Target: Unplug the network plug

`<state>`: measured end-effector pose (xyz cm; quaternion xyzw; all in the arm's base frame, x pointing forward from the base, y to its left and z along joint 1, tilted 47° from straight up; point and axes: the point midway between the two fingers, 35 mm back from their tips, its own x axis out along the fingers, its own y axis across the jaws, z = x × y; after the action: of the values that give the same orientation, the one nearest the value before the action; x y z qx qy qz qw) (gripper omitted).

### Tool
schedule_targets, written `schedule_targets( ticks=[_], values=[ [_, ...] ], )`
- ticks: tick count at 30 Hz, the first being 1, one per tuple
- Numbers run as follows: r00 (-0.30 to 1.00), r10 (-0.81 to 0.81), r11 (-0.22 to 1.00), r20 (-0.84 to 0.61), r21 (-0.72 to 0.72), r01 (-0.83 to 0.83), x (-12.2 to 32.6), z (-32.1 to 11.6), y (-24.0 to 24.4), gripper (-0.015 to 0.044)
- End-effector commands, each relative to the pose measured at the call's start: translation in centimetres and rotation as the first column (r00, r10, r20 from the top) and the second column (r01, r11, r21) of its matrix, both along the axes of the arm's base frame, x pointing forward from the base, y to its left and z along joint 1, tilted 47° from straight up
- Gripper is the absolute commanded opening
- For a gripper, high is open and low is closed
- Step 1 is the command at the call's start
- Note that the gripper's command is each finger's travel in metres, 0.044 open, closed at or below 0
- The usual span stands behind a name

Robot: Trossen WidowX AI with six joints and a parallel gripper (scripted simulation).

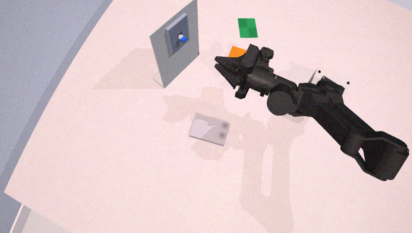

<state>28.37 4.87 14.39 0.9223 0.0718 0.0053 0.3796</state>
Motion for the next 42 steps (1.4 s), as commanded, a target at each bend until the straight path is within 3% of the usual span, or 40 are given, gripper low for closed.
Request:
schedule_targets(
  ticks=[1, 42],
  values=[
    [1.0, -0.005, 0.999, -0.005, 0.032, 0.005, -0.2, -0.2, 0.0, 0.0156],
    [1.0, -0.005, 0.999, -0.002, 0.032, 0.005, 6.5, -1.7, -0.3, 0.0156]
  ],
)
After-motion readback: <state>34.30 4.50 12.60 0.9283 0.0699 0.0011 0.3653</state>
